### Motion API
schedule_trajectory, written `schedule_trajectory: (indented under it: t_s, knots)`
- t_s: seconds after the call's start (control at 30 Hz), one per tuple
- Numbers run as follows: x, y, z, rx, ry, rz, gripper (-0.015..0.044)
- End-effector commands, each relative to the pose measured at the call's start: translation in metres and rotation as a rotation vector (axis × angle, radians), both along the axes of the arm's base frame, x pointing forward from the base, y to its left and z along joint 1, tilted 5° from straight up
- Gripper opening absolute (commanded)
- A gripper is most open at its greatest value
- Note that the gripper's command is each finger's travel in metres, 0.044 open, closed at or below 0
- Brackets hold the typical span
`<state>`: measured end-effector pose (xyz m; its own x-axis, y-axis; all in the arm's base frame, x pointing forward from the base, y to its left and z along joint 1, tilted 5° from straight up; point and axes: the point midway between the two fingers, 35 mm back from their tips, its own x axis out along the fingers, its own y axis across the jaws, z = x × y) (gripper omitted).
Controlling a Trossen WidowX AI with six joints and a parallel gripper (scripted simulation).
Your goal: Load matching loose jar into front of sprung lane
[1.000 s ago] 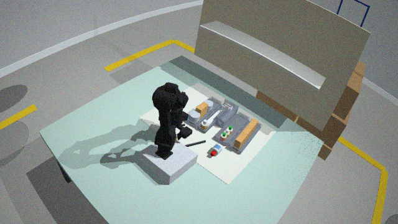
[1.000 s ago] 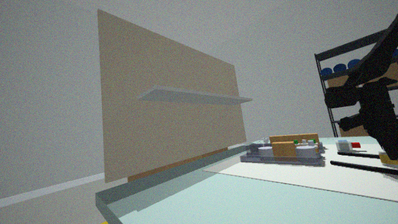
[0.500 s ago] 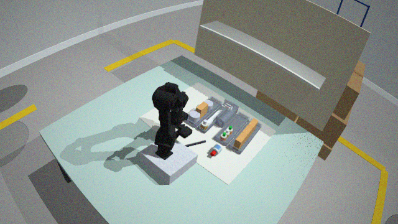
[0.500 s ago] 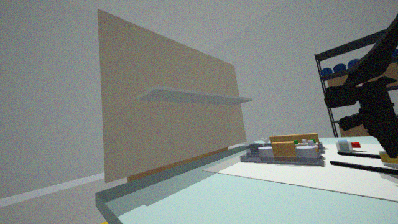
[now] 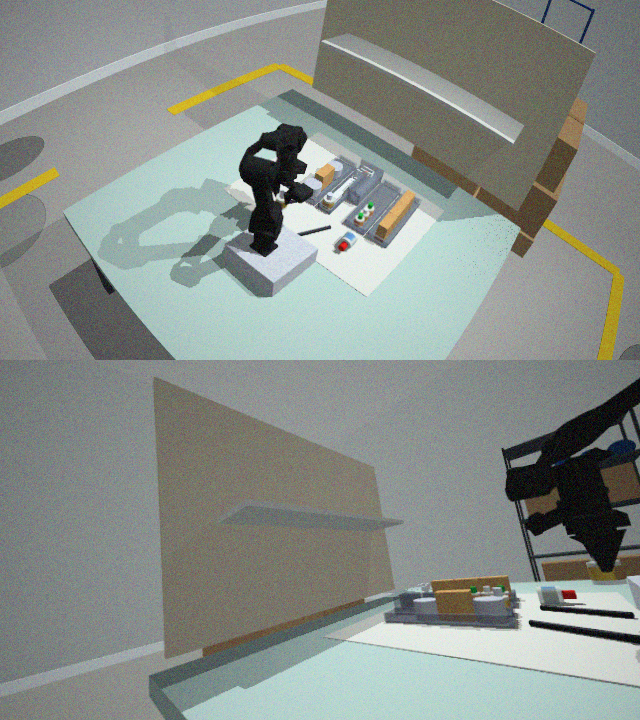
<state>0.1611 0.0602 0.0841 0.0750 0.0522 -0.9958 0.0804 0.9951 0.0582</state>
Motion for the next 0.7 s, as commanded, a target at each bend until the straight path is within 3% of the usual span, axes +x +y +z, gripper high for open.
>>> schedule_trajectory:
  t_s: [0.0, 0.2, 0.67]
  knots:
    - [-0.004, -0.001, 0.02, 0.004, -0.004, 0.004, 0.0]
    - [-0.003, -0.003, 0.028, 0.004, -0.004, 0.006, 0.0]
    - [0.057, -0.023, 0.016, -0.003, -0.01, 0.041, 0.0]
